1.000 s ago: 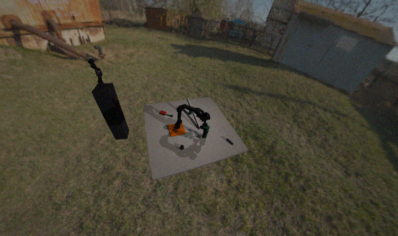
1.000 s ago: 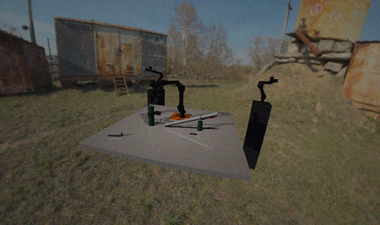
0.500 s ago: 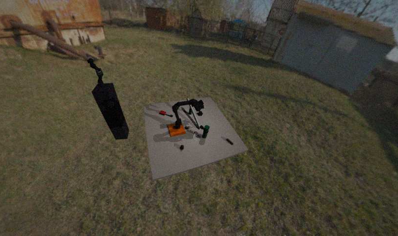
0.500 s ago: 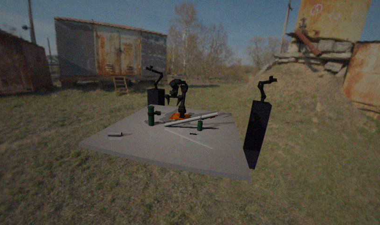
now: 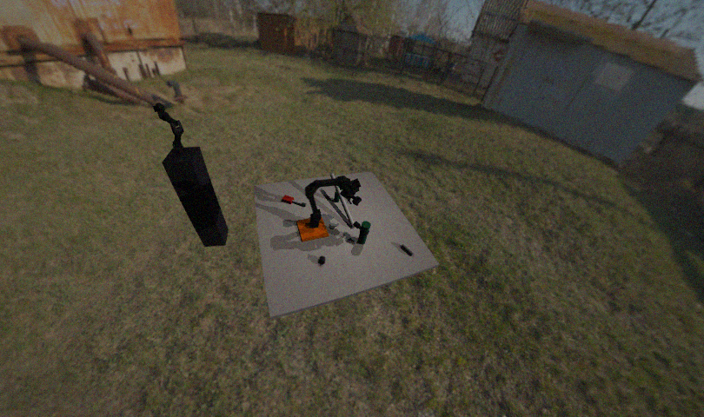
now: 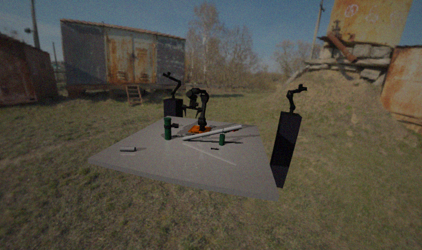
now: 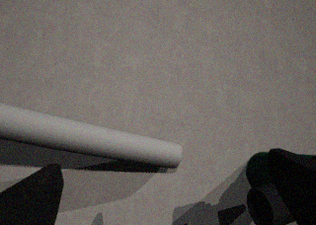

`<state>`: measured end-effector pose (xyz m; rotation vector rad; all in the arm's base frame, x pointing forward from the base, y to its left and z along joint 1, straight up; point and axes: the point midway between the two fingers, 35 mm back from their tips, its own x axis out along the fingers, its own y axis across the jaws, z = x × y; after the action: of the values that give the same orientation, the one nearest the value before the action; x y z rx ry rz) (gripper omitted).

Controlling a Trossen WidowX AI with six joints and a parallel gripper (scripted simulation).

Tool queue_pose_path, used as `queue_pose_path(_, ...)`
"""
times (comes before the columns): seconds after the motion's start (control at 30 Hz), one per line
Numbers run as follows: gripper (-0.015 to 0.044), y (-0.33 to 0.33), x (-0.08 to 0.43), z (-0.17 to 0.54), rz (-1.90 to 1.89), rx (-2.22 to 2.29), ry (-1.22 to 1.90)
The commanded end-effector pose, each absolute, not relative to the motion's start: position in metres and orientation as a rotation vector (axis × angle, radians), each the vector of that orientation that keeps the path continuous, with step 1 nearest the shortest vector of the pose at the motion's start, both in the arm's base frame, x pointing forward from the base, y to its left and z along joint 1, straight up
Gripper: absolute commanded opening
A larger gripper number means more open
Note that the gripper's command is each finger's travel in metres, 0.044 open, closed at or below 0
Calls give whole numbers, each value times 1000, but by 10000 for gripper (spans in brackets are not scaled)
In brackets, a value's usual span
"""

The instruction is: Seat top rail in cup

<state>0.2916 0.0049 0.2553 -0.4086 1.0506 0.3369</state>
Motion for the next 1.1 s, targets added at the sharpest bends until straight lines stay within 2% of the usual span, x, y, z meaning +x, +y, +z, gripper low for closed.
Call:
queue_pose_path(0.0, 440, -25, 295, 251, 563, -694, 1019)
queue_pose_path(0.33, 440, -89, 292, 243, 991, -1228, 778)
queue_pose_path(0.6, 440, -131, 282, 240, 1129, -1453, 581)
queue_pose_path(0.8, 440, -145, 278, 240, 1234, -1687, 409)
queue_pose_path(1.07, 440, -146, 277, 240, 1238, -1697, 402)
